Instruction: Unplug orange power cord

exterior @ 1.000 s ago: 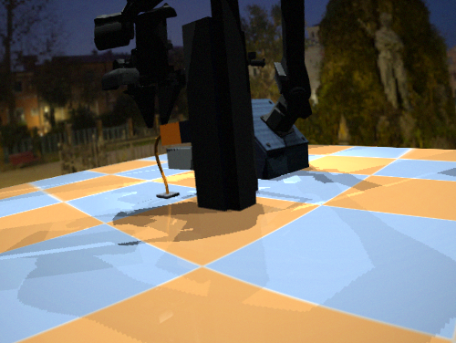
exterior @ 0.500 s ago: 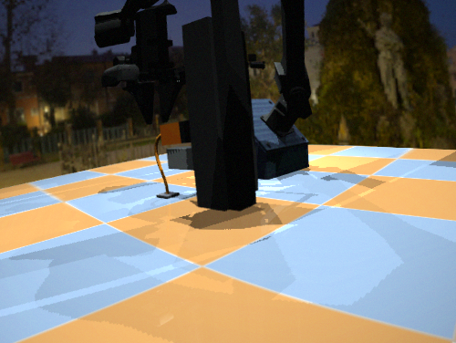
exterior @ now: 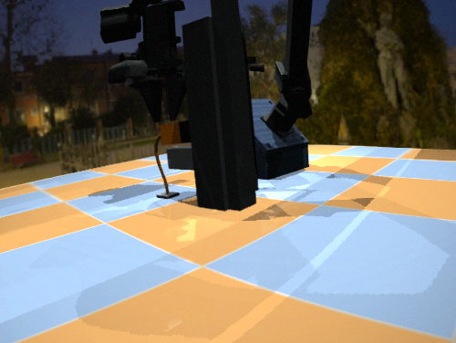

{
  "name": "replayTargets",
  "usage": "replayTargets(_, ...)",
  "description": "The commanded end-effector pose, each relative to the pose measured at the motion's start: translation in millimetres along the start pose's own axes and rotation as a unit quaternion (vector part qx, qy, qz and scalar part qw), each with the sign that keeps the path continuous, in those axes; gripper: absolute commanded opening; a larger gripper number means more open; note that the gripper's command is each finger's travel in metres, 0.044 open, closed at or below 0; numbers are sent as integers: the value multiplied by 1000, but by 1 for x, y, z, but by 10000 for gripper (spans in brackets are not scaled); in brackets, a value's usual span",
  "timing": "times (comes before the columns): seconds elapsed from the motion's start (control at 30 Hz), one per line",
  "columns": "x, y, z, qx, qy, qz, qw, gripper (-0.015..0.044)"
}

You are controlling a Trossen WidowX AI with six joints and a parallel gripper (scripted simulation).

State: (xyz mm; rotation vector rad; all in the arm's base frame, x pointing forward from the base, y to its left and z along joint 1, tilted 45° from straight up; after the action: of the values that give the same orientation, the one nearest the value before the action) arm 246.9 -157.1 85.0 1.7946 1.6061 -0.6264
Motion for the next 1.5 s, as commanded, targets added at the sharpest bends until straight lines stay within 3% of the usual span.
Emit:
replayTargets(0.0, 1, 0, -7, 3, 2, 0, 1000, 160)
replayTargets(0.67, 13, -1, -15, 3, 3, 0, 1000, 160)
replayTargets(0.73, 10, -1, -14, 1, 2, -1, 1000, 107)
replayTargets(1.07, 10, -1, -14, 1, 2, -1, 1000, 41)
replayTargets(1.13, 10, -1, -13, 1, 2, -1, 1000, 0)
replayTargets(1.47, 10, 0, 0, 1, 1, -1, 1000, 0)
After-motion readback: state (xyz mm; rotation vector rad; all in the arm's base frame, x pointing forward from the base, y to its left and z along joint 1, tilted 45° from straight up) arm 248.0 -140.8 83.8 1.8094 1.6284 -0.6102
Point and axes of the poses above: the point midway between the two fingers, 35 mm back from their tips, its own x axis out along the fingers, its own y axis across the jaws, z = x × y, the point moved 7 cm from there along -x, back along the fingers, and after that the axes turned 2 degrees about -x, right-handed, at the moved point
